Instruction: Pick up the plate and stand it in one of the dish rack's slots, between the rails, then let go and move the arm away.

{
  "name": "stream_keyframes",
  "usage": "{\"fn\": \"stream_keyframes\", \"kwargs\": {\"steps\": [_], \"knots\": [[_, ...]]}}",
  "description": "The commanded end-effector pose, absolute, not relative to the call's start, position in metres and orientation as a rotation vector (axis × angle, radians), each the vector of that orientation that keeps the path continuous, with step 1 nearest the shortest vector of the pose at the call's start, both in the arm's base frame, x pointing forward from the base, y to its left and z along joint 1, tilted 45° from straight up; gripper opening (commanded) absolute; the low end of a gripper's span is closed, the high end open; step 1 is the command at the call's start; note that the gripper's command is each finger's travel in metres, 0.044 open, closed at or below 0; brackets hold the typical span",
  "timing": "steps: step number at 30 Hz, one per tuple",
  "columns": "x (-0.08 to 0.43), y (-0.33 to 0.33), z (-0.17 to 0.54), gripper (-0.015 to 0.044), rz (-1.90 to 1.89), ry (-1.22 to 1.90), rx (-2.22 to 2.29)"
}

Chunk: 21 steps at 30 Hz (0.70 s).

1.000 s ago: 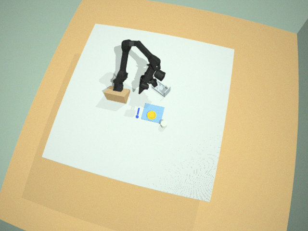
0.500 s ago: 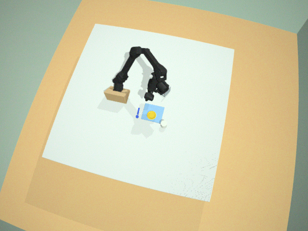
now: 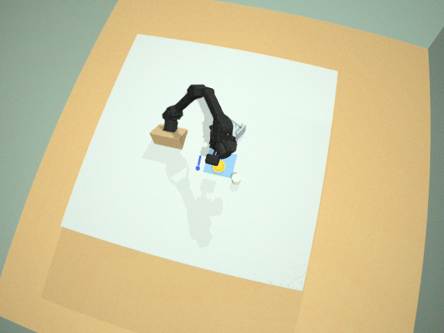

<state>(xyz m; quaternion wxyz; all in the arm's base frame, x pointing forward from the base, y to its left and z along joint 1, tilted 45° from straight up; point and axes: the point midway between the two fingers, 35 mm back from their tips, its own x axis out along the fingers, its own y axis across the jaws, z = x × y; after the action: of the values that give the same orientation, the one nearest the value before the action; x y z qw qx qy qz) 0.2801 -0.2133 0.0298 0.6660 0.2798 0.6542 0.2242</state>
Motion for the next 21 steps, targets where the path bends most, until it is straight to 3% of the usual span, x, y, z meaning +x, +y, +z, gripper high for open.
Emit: {"fn": "stream_keyframes", "kwargs": {"steps": [1,11,21], "knots": [[0.283,-0.217,0.028,0.0400,0.521,1.447,0.643],[0.295,-0.142,-0.054,0.0400,0.544,1.433,0.650],[0.296,-0.136,-0.061,0.0400,0.545,1.433,0.650]]}}
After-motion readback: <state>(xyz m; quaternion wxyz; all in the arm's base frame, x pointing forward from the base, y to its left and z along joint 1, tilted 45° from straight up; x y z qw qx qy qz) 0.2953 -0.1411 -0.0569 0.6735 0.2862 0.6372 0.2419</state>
